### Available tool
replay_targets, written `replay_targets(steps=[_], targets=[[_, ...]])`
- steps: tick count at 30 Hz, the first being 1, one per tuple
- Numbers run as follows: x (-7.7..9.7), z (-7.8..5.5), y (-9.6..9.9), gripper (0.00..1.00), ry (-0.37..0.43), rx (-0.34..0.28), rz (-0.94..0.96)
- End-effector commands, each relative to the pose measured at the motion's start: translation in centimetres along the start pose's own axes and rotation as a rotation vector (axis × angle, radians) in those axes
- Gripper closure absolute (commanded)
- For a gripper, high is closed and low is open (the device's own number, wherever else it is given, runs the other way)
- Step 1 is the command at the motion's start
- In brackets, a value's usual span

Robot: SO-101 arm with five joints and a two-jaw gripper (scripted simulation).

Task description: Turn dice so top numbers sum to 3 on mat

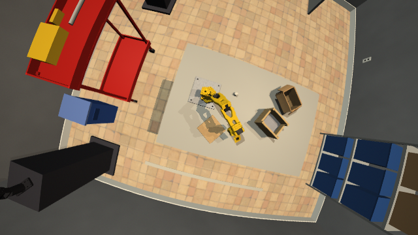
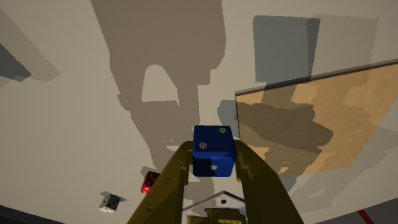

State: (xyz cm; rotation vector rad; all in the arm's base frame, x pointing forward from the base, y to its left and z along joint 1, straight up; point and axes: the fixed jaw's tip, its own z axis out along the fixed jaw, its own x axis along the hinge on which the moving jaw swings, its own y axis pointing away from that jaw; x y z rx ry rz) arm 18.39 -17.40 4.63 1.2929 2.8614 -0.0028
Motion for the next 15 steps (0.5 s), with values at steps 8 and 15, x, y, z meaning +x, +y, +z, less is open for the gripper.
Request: replay_targets(steps=[8,15], targets=[[-0.2,0.2,-1.2,1.00,0.010,-0.001,0.051],[-0.3,0.2,-2.9,1.00,0.007,-0.001,0.118]])
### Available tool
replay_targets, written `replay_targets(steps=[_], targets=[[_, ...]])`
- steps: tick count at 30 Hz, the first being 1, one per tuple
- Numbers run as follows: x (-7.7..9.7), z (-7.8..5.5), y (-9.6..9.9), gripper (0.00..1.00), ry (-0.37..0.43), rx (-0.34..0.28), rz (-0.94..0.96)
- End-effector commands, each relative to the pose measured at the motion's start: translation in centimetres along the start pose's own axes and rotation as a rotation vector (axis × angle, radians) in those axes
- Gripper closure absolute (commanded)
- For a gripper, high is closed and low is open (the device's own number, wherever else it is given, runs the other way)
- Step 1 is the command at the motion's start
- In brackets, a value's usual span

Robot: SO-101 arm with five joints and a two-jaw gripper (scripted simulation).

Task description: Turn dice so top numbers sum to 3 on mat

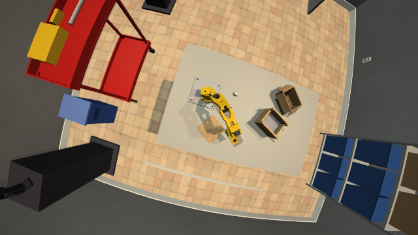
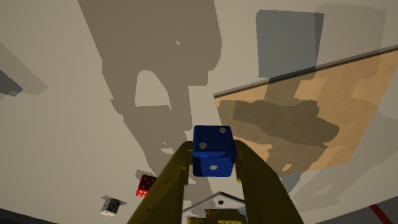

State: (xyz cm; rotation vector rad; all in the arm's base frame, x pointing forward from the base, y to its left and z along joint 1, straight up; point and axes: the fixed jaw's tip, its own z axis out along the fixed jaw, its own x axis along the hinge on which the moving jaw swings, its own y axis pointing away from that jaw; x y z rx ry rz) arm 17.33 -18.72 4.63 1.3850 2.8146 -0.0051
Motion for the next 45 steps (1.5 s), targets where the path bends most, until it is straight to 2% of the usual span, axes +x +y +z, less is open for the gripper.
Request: replay_targets(steps=[1,6,8,14,18,42,45], targets=[[-0.1,0.2,-1.7,1.00,0.009,-0.001,0.072],[-0.2,0.2,-4.9,1.00,0.003,0.000,0.195],[-0.2,0.2,-4.9,1.00,0.003,0.000,0.195],[0.3,0.2,-8.5,1.00,-0.004,0.001,0.337],[0.6,0.2,-9.9,1.00,-0.007,0.002,0.391],[0.7,0.2,-10.3,1.00,-0.007,0.002,0.406],[0.8,0.2,-10.8,1.00,-0.010,0.003,0.423]])
